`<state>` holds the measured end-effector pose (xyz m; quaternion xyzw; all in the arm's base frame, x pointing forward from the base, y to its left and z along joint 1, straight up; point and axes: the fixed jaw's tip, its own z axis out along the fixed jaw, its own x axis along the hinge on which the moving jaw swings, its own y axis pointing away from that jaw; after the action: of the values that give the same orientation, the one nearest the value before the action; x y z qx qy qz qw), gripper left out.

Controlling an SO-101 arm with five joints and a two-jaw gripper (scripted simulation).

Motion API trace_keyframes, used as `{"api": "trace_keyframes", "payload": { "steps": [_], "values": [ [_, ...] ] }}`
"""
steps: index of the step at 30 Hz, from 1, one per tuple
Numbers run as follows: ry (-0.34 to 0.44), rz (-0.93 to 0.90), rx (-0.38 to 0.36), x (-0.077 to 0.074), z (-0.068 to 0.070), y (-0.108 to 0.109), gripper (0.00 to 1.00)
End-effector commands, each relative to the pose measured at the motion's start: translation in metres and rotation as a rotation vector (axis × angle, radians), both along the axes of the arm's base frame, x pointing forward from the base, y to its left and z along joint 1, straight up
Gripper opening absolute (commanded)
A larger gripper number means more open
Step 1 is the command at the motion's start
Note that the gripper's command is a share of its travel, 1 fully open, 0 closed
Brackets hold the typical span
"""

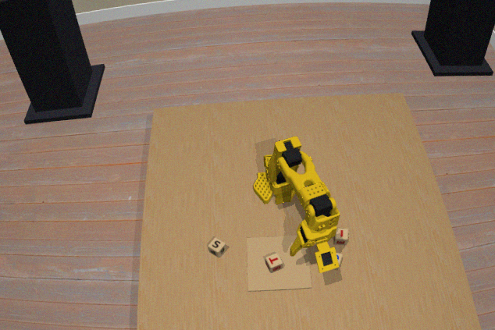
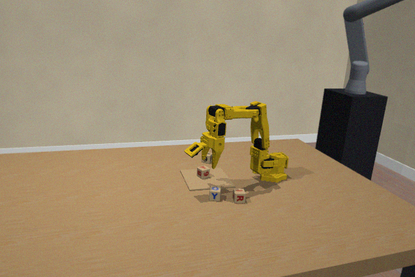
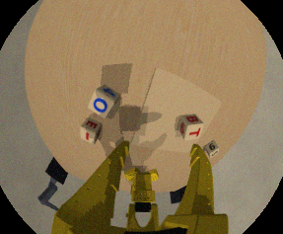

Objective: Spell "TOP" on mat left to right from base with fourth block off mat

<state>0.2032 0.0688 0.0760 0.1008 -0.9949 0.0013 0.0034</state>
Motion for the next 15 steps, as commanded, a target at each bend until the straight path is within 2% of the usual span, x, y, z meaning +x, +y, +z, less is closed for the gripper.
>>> {"api": "trace_keyframes", "payload": {
  "steps": [1, 7, 15],
  "values": [
    [-0.089, -0.127, 0.022, 0.007, 0.018, -0.025, 0.35],
    [-0.079, -0.284, 0.014, 0.002, 0.019, -0.058, 0.35],
    [-0.077, -0.319, 0.012, 0.000, 0.019, -0.065, 0.35]
  ]
}}
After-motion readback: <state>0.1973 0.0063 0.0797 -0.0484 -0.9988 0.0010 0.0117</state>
